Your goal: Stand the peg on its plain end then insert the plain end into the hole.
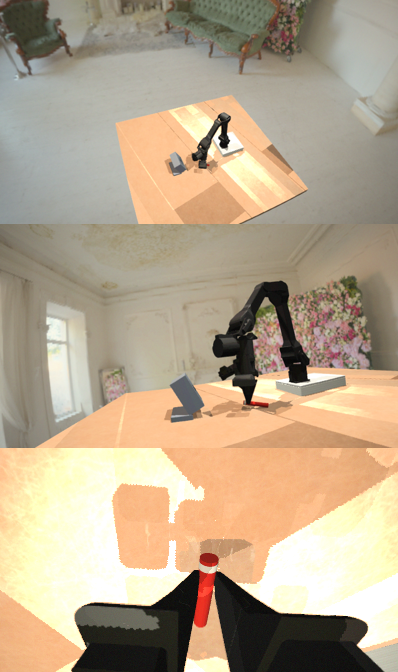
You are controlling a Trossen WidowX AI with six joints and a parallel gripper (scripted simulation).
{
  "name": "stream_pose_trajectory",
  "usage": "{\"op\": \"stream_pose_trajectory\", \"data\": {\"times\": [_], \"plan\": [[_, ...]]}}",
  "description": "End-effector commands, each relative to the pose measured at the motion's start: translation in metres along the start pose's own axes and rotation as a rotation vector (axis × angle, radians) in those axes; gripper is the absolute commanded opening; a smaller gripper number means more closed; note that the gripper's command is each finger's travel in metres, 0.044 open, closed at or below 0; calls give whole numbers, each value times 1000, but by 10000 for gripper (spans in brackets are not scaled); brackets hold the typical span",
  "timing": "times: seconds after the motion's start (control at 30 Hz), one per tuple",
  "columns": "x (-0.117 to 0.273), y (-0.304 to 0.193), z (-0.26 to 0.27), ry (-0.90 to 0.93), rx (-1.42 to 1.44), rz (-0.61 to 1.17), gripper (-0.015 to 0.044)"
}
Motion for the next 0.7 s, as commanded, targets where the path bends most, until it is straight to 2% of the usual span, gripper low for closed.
{"op": "stream_pose_trajectory", "data": {"times": [0.0, 0.67], "plan": [[4, -3, 0, -7, -4, -41, 50], [12, -17, 4, -52, -5, -207, 50]]}}
Point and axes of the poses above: the point midway between the two fingers, 35 mm back from their tips, its own x axis back along the fingers, its own z axis across the jaws, y = z × x, the point moved 3 cm from there along x, back along the fingers, and after that the axes turned 15 degrees about x, right-handed, at the moved point
